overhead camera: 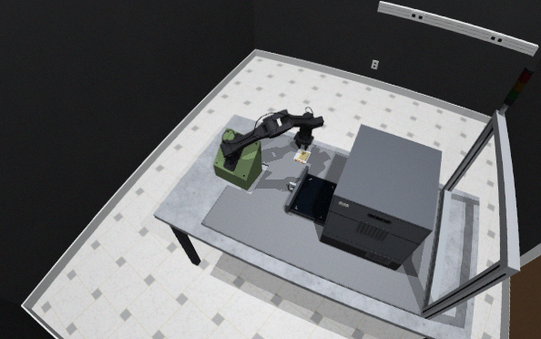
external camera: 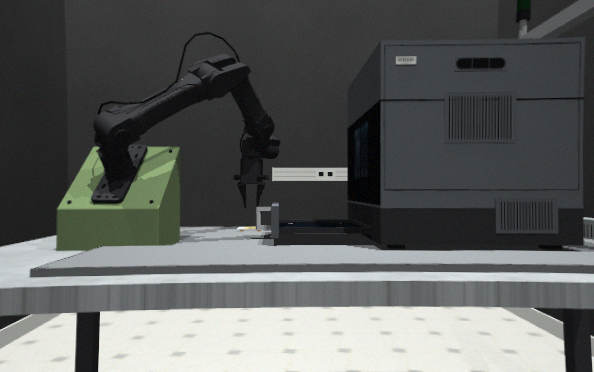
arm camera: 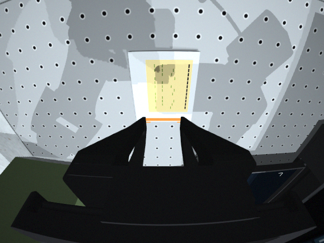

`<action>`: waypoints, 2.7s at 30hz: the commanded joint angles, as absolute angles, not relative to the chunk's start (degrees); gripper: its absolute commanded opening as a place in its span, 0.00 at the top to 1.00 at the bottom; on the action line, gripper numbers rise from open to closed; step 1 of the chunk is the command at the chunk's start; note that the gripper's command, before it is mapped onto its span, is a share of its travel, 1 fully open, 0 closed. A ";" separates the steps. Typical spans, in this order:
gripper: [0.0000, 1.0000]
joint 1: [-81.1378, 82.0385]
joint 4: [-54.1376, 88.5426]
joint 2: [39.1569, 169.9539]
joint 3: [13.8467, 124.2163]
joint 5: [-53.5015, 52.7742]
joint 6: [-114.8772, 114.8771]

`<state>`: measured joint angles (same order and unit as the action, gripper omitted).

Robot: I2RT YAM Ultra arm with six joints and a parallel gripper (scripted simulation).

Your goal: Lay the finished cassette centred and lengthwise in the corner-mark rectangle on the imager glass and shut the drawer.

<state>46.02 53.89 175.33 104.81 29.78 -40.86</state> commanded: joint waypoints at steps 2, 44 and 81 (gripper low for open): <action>0.00 47.21 54.42 173.44 106.22 28.74 -41.11; 0.00 47.21 54.41 173.44 106.22 28.74 -41.11; 0.00 43.37 46.97 179.56 103.58 31.14 -44.18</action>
